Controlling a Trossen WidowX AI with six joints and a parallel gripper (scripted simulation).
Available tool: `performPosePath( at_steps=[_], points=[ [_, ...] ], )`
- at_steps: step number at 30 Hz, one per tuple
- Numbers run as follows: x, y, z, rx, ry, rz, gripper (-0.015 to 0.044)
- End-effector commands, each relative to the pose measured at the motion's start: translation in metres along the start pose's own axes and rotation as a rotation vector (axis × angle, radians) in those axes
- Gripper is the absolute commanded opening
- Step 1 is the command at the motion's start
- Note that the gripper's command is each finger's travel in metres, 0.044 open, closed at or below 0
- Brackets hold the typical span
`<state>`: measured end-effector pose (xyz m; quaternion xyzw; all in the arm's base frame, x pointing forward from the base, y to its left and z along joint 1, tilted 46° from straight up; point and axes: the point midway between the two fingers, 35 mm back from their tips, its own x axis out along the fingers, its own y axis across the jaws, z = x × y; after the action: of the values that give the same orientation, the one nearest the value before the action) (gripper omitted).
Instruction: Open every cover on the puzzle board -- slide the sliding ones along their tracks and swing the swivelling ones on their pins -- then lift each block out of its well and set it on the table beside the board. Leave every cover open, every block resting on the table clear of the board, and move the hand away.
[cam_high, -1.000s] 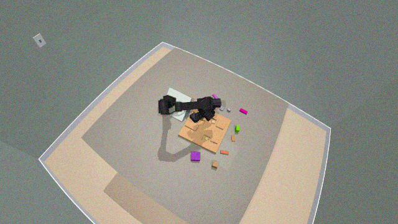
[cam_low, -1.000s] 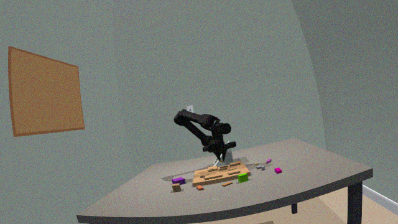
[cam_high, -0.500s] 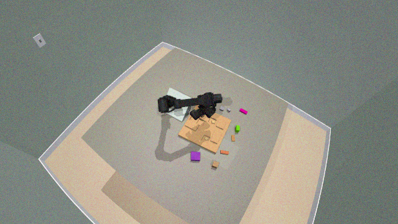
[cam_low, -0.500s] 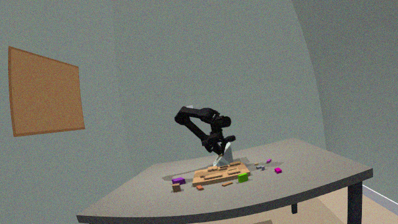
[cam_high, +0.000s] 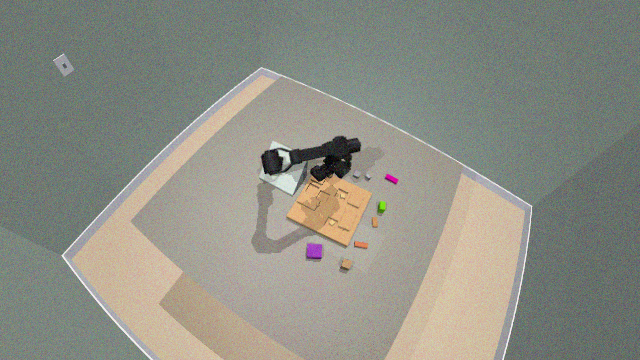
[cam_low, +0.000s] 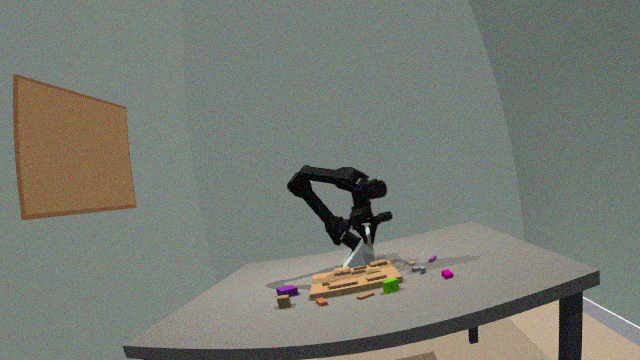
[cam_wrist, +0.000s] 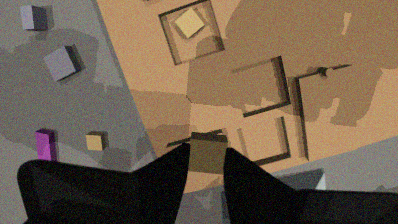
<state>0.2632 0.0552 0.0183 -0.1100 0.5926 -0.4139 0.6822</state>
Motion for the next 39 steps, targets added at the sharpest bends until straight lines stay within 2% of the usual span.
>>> performPosePath(
  at_steps=[1, 39],
  points=[
    [0.0, 0.015, -0.01, 0.002, 0.005, 0.003, 0.008],
    [0.006, 0.11, -0.119, 0.007, 0.006, -0.01, 0.008]
  ],
)
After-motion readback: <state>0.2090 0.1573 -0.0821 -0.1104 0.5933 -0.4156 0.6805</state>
